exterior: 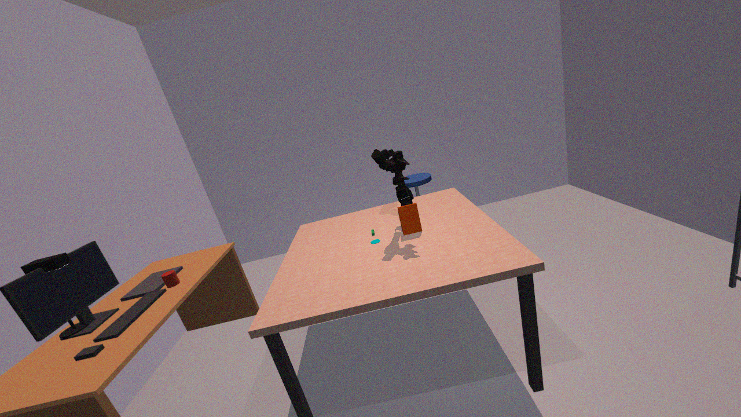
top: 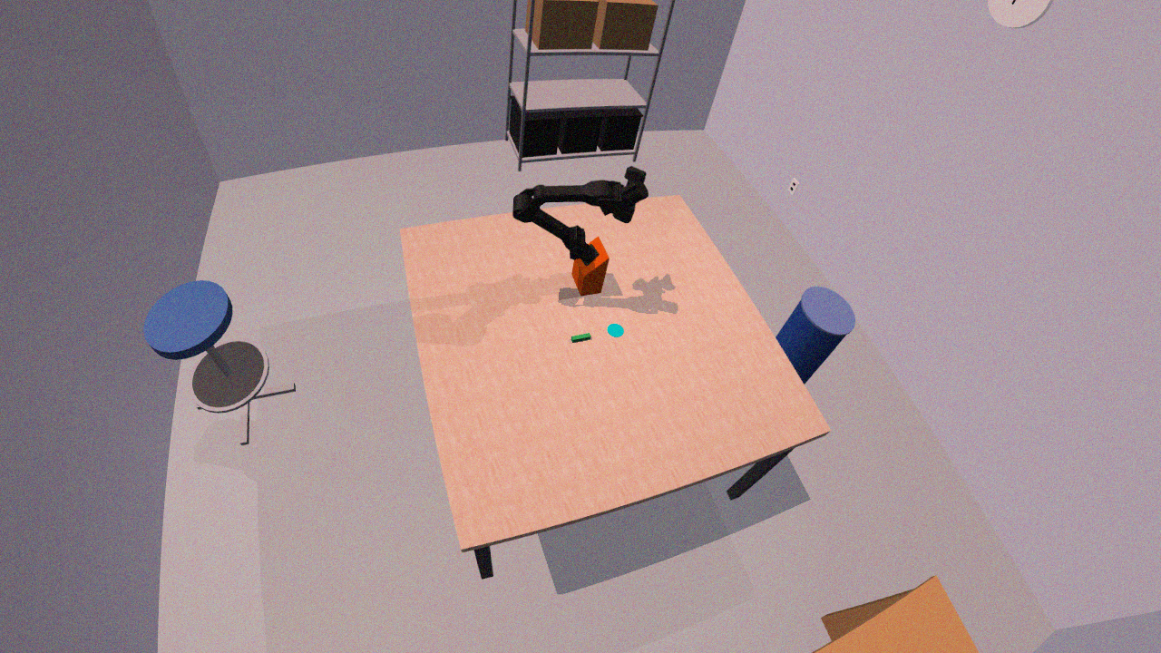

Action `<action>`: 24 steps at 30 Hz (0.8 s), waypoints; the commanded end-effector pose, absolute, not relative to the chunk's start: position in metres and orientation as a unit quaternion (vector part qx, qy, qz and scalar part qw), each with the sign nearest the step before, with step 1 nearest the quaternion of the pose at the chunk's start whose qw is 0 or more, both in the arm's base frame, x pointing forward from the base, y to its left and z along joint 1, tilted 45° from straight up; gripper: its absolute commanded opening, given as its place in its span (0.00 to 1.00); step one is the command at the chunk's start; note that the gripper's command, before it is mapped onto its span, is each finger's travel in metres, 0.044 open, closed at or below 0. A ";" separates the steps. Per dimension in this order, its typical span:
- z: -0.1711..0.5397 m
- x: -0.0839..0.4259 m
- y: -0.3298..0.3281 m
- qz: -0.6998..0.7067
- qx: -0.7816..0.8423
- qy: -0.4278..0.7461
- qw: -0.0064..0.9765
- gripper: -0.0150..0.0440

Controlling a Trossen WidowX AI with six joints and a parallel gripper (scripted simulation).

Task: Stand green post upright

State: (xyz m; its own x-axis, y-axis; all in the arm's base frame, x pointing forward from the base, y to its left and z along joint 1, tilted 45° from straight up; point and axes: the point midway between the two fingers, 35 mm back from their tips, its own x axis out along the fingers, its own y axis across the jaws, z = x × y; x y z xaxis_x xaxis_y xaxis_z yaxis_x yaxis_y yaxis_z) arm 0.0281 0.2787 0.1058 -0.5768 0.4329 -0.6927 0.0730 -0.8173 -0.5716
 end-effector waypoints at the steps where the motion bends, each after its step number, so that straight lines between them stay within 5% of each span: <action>1: 0.105 0.029 0.278 0.842 -0.449 -0.279 0.108 0.89; 7: 0.083 0.085 0.258 0.826 -0.525 -0.124 0.164 0.65; 24: 0.045 0.240 0.048 0.499 -0.639 0.495 0.315 0.65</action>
State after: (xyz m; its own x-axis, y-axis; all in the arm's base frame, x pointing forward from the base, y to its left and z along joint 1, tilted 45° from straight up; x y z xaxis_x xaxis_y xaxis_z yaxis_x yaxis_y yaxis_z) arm 0.2232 0.1004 0.0439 0.0033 -0.1301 -0.9915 -0.8514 -0.5204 0.0655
